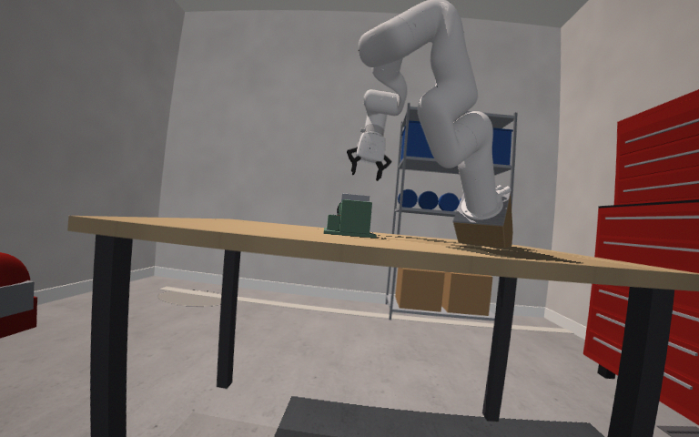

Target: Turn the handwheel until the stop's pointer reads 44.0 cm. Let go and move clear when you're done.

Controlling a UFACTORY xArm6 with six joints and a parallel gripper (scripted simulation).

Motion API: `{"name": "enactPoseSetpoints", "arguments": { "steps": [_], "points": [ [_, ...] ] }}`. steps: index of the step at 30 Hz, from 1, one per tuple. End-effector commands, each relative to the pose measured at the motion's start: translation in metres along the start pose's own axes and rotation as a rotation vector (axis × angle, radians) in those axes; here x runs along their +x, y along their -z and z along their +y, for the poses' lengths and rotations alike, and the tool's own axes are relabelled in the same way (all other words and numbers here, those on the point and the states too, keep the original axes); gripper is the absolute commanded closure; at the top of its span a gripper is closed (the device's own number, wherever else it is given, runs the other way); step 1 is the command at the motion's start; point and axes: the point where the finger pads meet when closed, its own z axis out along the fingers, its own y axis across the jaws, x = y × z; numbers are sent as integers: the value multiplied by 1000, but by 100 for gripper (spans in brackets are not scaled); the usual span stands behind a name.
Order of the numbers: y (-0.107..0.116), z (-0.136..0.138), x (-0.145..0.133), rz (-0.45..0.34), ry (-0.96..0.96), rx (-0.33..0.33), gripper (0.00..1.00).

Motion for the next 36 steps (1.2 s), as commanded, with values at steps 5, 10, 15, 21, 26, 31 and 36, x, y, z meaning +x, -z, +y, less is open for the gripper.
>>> {"name": "enactPoseSetpoints", "arguments": {
  "steps": [5,10,15,21,26,31,36],
  "points": [
    [11,-12,38,179,-44,-119,0],
    [11,-12,38,179,-44,-119,0],
    [11,-12,38,179,-44,-119,0],
    [11,-12,38,179,-44,-119,43],
    [9,-15,28,175,-46,-119,43],
    [5,-21,11,175,-46,-119,43],
    [-5,-35,-38,175,-46,-119,43]
  ]
}}
